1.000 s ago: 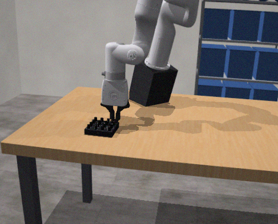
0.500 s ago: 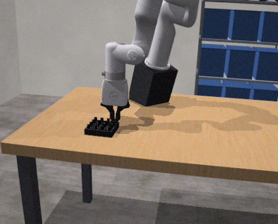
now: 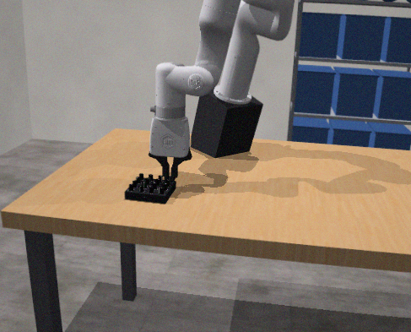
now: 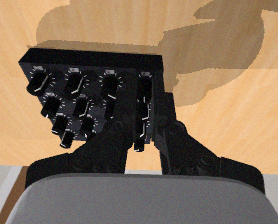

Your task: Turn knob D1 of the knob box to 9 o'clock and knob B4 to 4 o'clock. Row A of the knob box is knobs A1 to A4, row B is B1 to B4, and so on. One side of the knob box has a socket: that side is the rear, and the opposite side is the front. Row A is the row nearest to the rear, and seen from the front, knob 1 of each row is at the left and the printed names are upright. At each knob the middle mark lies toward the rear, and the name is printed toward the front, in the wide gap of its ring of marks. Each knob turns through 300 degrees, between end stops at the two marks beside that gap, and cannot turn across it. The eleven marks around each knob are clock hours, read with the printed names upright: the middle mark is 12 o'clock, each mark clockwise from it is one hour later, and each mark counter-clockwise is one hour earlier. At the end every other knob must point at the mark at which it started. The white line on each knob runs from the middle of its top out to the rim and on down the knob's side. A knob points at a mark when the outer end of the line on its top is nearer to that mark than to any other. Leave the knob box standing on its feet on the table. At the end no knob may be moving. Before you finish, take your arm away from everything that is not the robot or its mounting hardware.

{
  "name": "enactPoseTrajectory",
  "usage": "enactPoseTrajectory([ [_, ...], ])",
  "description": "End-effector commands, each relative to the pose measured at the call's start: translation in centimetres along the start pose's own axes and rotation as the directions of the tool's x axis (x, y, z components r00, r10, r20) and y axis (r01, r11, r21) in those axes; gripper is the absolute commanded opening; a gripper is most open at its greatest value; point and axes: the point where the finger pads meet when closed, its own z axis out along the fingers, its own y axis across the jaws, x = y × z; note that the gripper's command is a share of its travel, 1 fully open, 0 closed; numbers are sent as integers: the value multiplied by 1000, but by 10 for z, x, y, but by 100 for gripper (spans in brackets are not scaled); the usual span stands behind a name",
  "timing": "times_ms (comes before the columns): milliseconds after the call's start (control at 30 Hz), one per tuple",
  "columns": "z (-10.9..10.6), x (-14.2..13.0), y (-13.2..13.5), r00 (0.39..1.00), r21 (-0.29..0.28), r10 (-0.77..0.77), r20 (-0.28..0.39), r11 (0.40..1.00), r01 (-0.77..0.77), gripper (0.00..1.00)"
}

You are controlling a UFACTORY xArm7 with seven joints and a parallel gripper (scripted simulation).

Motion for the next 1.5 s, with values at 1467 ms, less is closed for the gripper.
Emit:
enactPoseTrajectory([
  [1467,-1,-1,-1,903,3,-430,1,903,430,8],
])
